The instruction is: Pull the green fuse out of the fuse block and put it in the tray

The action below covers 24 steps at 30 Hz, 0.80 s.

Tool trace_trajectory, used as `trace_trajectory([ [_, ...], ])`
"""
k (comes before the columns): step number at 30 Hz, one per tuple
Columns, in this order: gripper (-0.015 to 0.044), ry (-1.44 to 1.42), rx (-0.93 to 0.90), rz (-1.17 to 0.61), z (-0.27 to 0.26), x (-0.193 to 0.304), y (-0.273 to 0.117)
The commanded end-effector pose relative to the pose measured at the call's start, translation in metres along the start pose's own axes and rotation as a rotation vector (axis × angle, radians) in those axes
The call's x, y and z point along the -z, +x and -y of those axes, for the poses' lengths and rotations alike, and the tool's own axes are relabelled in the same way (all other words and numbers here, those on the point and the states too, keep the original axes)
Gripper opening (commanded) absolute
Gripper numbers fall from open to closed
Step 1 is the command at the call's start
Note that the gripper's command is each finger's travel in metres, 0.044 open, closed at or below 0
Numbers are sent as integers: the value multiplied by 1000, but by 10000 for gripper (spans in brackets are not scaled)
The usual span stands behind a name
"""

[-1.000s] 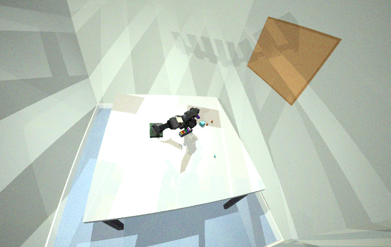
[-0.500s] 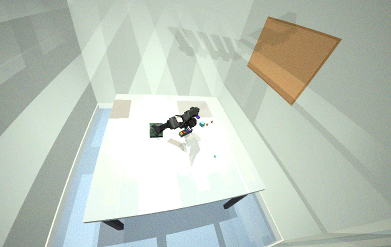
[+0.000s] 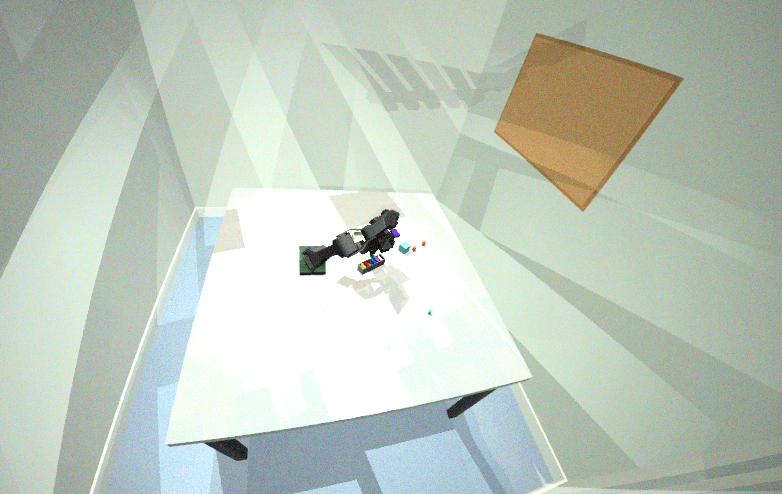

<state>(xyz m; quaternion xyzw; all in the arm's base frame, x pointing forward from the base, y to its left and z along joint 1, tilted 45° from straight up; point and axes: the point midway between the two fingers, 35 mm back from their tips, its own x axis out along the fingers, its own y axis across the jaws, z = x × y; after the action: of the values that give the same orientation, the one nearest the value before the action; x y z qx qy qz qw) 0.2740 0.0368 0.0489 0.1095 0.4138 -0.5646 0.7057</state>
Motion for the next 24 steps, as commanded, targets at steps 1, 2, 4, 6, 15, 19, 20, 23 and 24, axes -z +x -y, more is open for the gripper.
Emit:
trace_trajectory([
  [1, 0, 2, -4, -5, -6, 6, -3],
  [2, 0, 2, -5, -6, -9, 9, -4],
  [4, 0, 2, -7, -7, -16, 17, -6],
  [6, 0, 1, -8, -9, -23, 24, -7],
  [15, 0, 1, -12, -14, -52, 62, -11],
  [19, 0, 1, -12, -15, -63, 81, -11],
  [20, 0, 1, -12, -15, -65, 86, -11],
  [23, 0, 2, -13, -15, -72, 101, -11],
  [24, 0, 2, -12, -15, -75, 106, -11],
])
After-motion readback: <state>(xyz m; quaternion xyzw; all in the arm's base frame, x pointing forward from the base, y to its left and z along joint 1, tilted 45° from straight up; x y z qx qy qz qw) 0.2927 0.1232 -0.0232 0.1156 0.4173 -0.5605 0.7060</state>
